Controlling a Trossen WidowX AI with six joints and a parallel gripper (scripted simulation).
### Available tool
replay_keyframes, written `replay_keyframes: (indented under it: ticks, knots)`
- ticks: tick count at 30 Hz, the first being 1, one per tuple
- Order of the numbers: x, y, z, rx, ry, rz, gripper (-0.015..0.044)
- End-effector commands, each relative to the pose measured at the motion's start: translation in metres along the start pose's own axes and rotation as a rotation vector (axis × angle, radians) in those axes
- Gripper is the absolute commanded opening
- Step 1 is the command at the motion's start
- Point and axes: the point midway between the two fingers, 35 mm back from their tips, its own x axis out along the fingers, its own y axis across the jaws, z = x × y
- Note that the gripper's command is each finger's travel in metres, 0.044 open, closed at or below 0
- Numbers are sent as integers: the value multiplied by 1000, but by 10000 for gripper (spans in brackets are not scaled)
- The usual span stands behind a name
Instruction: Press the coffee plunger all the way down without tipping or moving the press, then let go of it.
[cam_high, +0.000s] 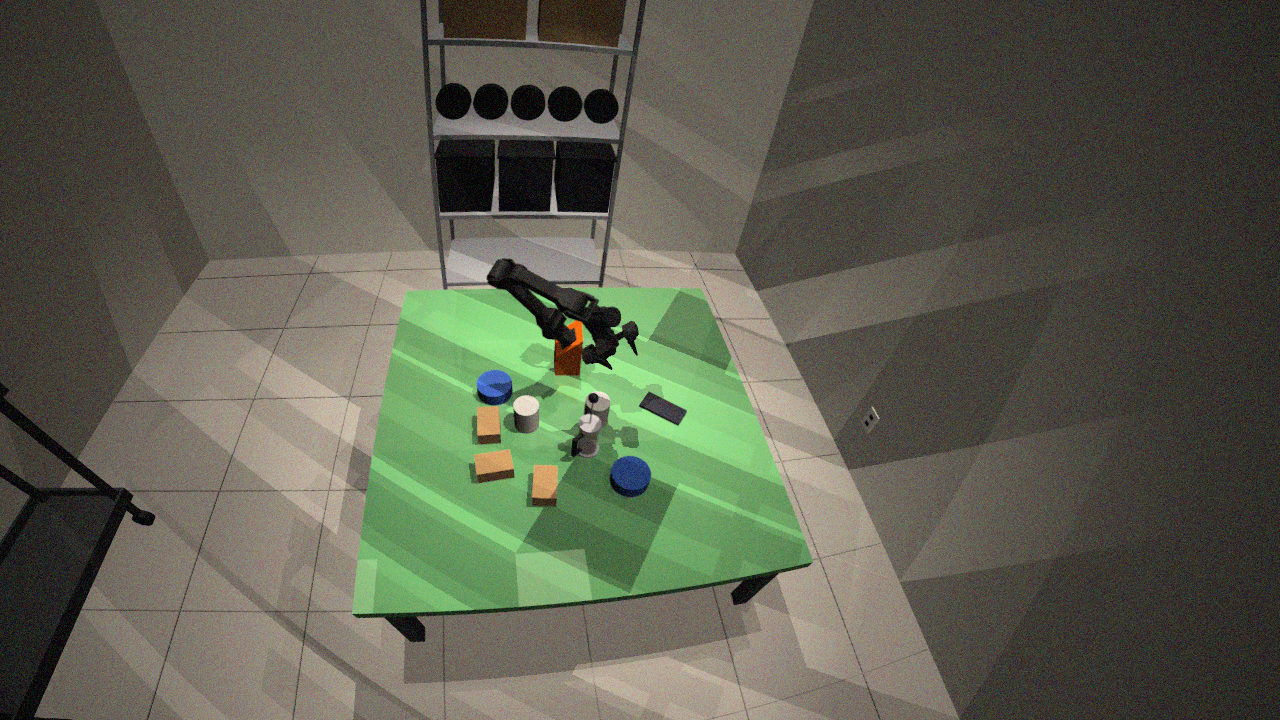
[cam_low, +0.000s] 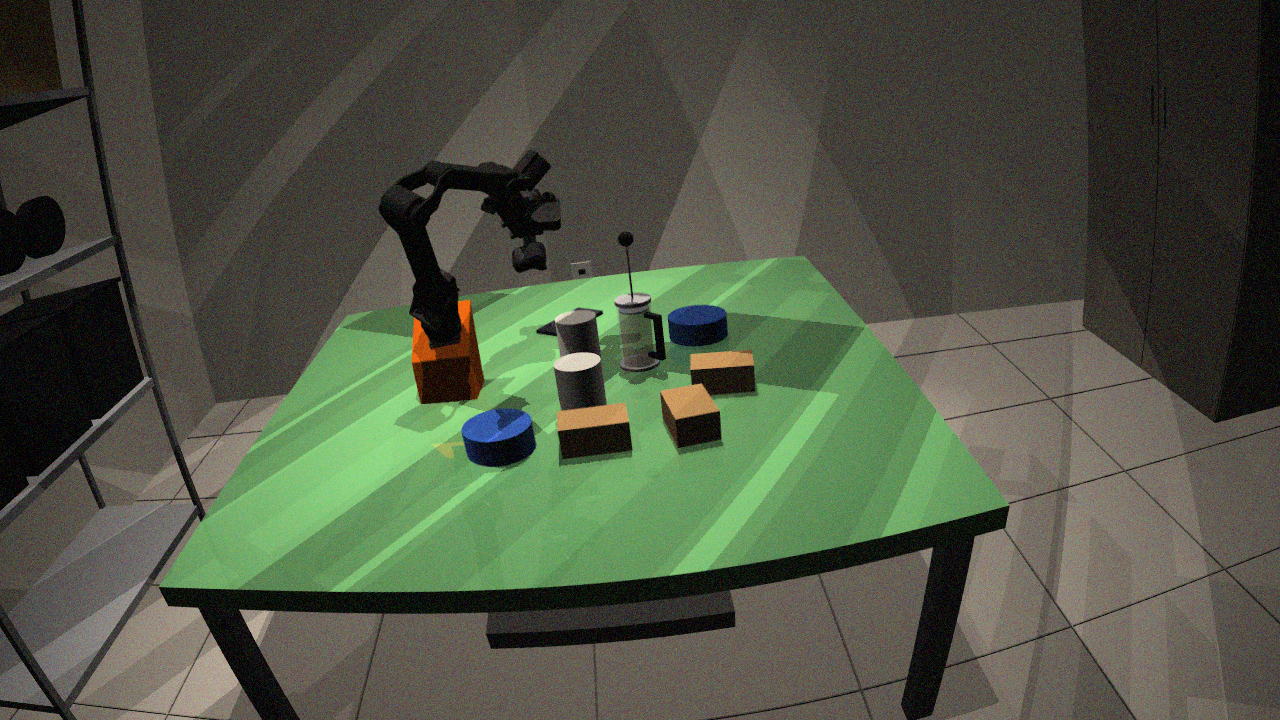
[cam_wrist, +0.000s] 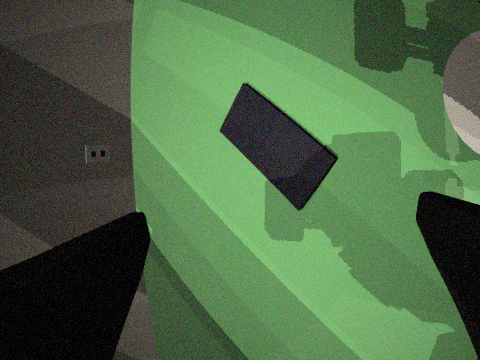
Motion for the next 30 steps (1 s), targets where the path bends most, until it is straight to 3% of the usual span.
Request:
replay_keyframes:
  ticks: [1,8,12,21,30]
  knots:
    - [-38,0,73,-238,-369,-116,440]
    - [-94,-15,132,-412,-658,-398,440]
    - [-114,-23,148,-445,-720,-510,440]
    - [-70,-58,135,-445,-720,-511,440]
    - [-65,-61,139,-445,-720,-511,440]
